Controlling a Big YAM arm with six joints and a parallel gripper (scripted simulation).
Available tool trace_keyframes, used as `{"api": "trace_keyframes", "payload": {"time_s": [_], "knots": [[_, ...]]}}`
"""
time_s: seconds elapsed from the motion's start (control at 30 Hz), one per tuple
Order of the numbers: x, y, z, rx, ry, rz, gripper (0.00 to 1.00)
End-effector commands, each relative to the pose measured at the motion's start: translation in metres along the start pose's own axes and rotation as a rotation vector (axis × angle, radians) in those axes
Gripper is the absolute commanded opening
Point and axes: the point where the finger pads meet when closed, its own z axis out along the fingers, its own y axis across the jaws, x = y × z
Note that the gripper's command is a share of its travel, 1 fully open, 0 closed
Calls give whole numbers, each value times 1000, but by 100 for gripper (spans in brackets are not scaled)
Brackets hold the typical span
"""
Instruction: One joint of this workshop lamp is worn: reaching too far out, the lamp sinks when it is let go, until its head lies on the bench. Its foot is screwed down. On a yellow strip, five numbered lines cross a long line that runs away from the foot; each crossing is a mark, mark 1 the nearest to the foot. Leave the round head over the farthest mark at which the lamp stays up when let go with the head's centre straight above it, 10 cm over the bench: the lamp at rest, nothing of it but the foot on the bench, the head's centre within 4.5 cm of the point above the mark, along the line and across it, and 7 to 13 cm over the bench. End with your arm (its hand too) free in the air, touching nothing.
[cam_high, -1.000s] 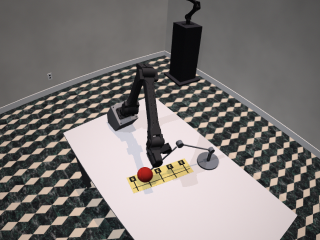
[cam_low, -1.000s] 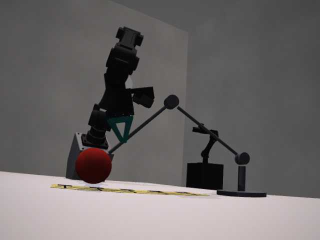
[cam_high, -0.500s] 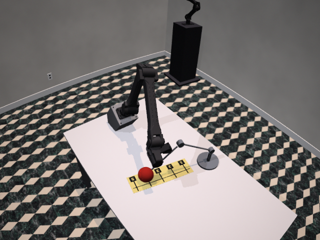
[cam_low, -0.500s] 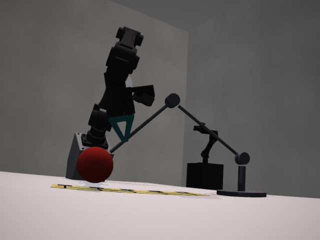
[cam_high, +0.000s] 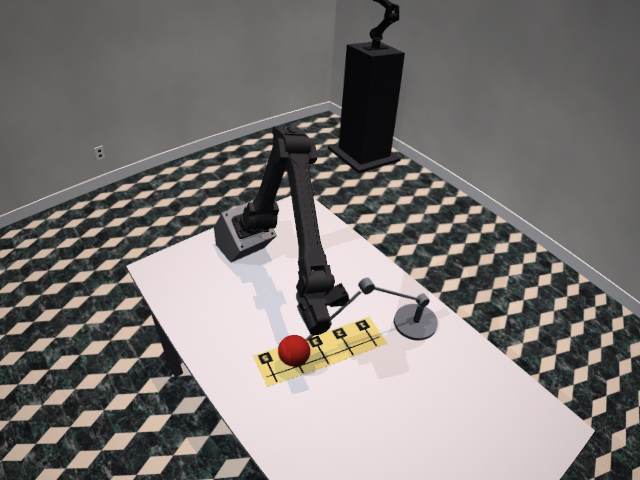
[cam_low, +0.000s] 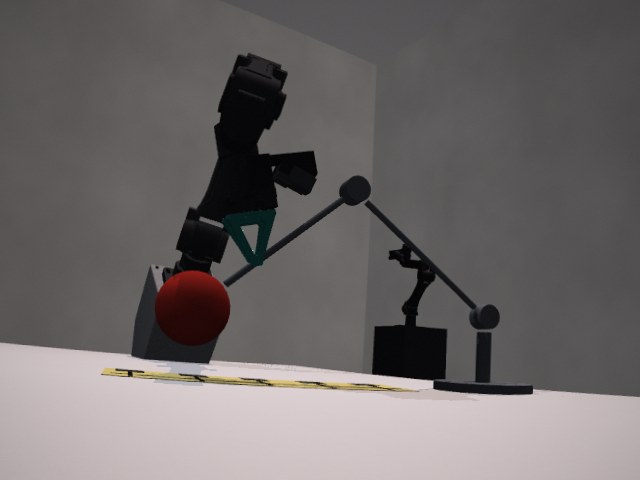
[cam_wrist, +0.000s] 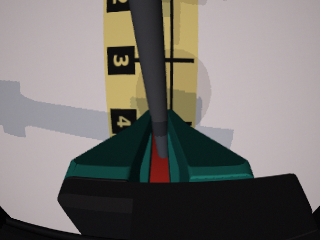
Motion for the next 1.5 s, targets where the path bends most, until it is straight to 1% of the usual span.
{"api": "trace_keyframes", "payload": {"time_s": [0.0,0.1,0.6,1.23,1.27,1.47], "knots": [[-56,-35,-44,79,-68,-30,0],[-57,-36,-46,79,-68,-30,0],[-67,-12,-17,79,-68,-30,0],[-66,-12,-36,79,-68,-30,0],[-63,-11,-34,76,-63,-30,100],[-45,-7,-22,58,-36,-28,100]]}}
